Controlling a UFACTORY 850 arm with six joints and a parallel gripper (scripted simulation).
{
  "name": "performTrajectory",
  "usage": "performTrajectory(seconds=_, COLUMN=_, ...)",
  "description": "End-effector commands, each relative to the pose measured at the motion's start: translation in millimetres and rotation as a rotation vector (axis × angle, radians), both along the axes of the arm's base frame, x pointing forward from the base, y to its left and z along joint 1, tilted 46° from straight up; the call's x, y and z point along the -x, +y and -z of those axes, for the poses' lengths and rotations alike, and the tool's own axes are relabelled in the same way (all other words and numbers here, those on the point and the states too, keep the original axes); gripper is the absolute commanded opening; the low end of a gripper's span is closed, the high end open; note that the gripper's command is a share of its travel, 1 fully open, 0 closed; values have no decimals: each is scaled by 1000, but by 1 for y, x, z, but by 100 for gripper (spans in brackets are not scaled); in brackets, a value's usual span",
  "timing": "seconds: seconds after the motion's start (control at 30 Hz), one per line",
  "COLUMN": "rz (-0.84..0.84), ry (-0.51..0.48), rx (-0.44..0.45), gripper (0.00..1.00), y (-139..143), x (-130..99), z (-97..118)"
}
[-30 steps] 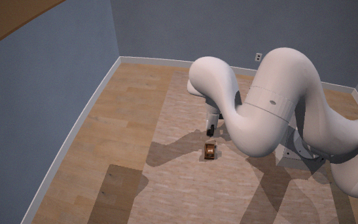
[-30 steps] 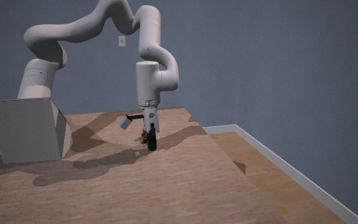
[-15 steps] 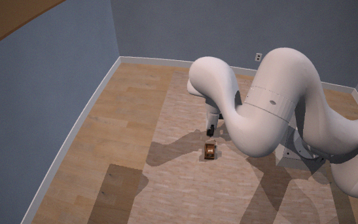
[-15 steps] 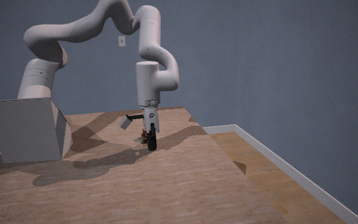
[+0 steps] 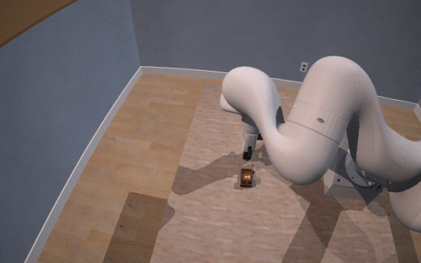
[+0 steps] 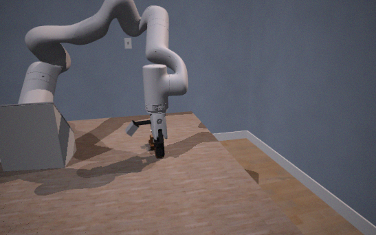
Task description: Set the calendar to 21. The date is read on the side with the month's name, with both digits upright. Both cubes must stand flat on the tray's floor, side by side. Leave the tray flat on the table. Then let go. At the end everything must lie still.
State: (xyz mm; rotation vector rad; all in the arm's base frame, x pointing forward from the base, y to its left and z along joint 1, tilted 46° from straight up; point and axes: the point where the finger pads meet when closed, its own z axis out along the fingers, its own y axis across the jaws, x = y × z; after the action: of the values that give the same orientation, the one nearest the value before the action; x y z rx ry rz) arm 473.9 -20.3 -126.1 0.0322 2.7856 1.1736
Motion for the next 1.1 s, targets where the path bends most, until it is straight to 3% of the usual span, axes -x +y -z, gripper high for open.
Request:
performTrajectory(seconds=0.0, rz=1, ry=-1, rx=1, gripper=29, y=0, x=-1, z=0)
performTrajectory(seconds=1.07, rz=1, ry=-1, rx=1, gripper=29, y=2, x=-1, z=2)
